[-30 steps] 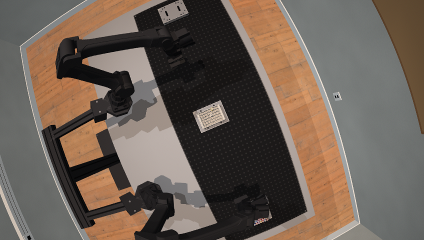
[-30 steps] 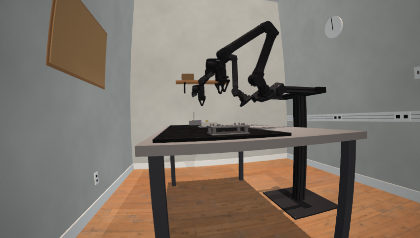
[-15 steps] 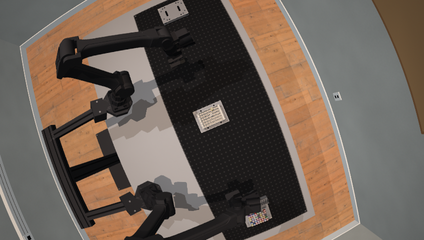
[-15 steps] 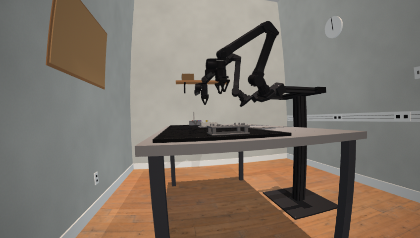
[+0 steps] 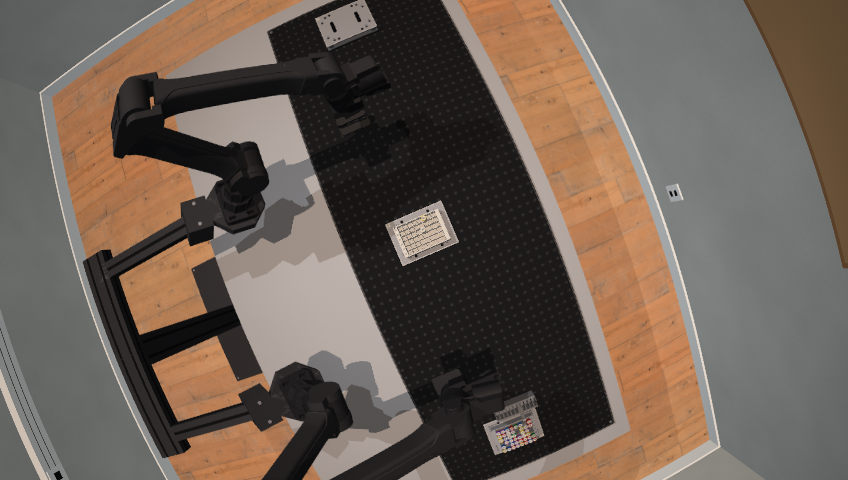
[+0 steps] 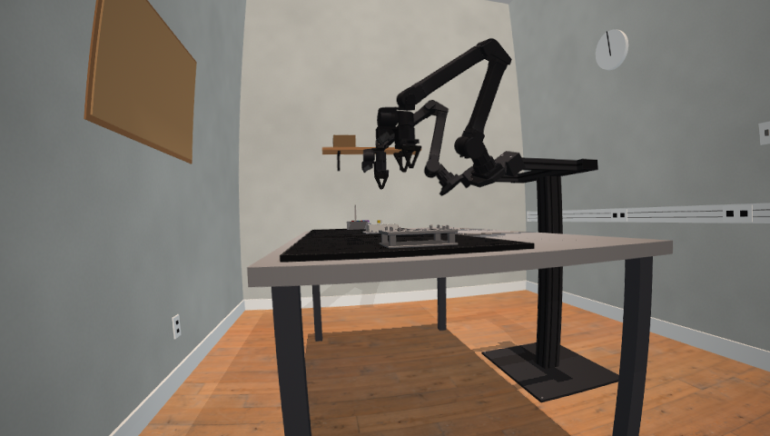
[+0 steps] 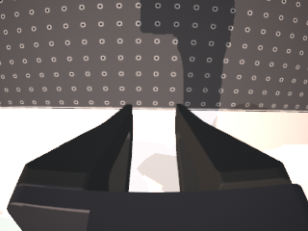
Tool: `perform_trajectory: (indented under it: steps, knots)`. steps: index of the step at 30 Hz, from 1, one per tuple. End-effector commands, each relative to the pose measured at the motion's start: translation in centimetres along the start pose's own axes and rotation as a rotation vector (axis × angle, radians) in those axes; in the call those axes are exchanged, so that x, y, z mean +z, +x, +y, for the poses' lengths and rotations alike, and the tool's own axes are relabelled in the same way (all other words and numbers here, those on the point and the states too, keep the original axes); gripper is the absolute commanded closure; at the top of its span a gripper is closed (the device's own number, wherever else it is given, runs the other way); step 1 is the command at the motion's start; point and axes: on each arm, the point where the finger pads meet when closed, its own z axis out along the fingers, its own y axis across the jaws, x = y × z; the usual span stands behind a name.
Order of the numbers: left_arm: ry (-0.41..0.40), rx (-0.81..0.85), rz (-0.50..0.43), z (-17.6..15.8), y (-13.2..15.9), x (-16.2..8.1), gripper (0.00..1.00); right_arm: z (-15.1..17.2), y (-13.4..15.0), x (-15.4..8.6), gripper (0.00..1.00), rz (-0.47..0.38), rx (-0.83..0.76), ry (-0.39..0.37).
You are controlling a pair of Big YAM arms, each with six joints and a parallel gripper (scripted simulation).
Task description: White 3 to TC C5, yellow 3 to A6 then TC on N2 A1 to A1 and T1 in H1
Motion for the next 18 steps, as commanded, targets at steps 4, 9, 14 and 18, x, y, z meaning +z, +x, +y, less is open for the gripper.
perform_trajectory:
  steps: [4,9,14,18]
  knots:
    - [0.002,0.007,-0.028,0.2,-1.2,-0.8,0.0,2.3,1.3,-1.0,0.76,-0.002,0.029,-0.008]
    - [0.002,0.007,-0.028,0.2,-1.2,-0.8,0.0,2.1,0.1,-1.3,0.76,-0.007,0.03,-0.008]
    - [0.002,0.007,-0.028,0.2,-1.2,-0.8,0.0,1.8,0.1,-1.4,0.76,-0.021,0.033,-0.002]
    - [0.002,0.007,-0.028,0.2,-1.2,-0.8,0.0,1.8,0.1,-1.4,0.76,-0.021,0.033,-0.002]
